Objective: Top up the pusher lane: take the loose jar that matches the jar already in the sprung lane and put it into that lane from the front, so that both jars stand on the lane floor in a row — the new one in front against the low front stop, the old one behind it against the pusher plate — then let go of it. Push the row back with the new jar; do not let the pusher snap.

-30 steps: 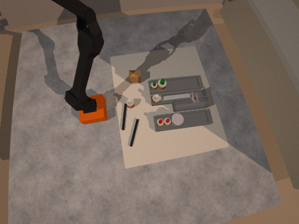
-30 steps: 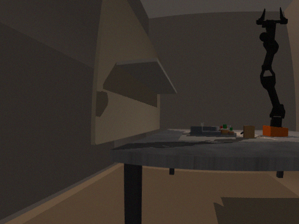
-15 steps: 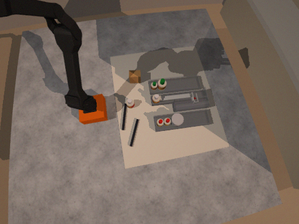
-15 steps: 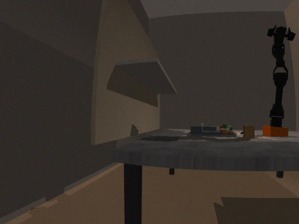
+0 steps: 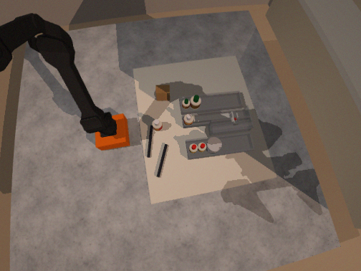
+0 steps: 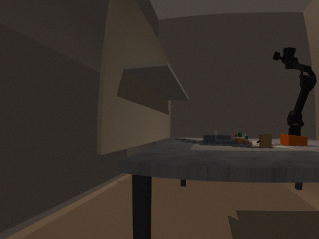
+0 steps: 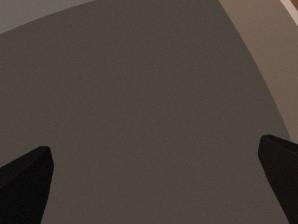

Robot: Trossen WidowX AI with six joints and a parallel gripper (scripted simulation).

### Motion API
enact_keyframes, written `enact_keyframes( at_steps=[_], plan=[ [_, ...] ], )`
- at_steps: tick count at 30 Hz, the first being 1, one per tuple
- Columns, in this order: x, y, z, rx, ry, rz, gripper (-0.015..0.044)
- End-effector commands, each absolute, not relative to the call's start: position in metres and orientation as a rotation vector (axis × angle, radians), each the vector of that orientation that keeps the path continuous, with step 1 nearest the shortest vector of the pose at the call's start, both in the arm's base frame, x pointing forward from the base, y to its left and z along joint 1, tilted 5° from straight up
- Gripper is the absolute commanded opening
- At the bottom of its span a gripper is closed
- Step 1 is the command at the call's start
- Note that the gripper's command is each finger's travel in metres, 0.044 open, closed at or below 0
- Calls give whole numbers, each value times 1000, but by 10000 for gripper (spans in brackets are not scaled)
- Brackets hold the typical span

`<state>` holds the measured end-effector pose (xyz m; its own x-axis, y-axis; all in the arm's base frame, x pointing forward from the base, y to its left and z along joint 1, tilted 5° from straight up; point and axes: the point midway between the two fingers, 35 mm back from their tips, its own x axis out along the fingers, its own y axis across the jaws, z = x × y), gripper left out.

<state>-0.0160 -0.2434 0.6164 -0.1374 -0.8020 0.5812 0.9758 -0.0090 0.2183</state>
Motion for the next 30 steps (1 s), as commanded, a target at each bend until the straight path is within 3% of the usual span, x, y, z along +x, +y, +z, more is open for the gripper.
enact_keyframes(
  at_steps=[1, 8, 14, 23, 30],
  plan=[
    [24, -288, 567, -183, -483, -1500, 440],
    [105, -324, 481, 16, -182, -1315, 440],
    [176, -318, 402, 132, 88, -1129, 440],
    [256, -255, 283, 215, 508, -816, 440],
    [283, -174, 198, 223, 846, -545, 440]
  ],
)
